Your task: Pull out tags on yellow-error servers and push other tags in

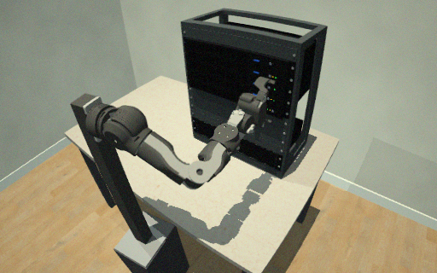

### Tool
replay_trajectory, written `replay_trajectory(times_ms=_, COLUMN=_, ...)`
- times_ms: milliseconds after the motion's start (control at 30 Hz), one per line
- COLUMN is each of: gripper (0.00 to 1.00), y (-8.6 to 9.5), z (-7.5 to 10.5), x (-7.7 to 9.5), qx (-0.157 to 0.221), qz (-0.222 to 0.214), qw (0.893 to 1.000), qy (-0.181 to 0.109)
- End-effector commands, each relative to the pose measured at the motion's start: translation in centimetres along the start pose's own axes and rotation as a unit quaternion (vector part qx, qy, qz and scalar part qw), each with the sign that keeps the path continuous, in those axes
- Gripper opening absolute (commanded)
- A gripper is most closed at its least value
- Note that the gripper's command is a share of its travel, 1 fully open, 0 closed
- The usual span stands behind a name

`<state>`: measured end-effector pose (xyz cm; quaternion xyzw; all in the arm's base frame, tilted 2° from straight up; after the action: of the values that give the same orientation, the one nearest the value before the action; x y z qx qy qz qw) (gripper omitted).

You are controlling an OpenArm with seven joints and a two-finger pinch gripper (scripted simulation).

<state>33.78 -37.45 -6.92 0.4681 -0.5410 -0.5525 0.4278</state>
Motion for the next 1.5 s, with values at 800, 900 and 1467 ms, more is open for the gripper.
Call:
replay_trajectory(times_ms=800, gripper=1.0, y=4.7, z=0.1, x=0.1, qx=0.002, qz=0.0, qw=1.0, qy=-0.001)
replay_trajectory(times_ms=900, gripper=1.0, y=4.7, z=0.1, x=0.1, qx=0.002, qz=0.0, qw=1.0, qy=-0.001)
replay_trajectory(times_ms=1467, gripper=1.0, y=4.7, z=0.1, x=0.1, qx=0.002, qz=0.0, qw=1.0, qy=-0.001)
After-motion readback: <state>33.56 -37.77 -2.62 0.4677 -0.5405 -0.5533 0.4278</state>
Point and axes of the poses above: the point where the finger pads meet when closed, its own z axis back along the fingers, its own y axis across the jaws, x = y × z, the point moved 5 cm from there along z, back along the fingers, and after that the axes turned 1 degree about -z, right-handed, at the moved point
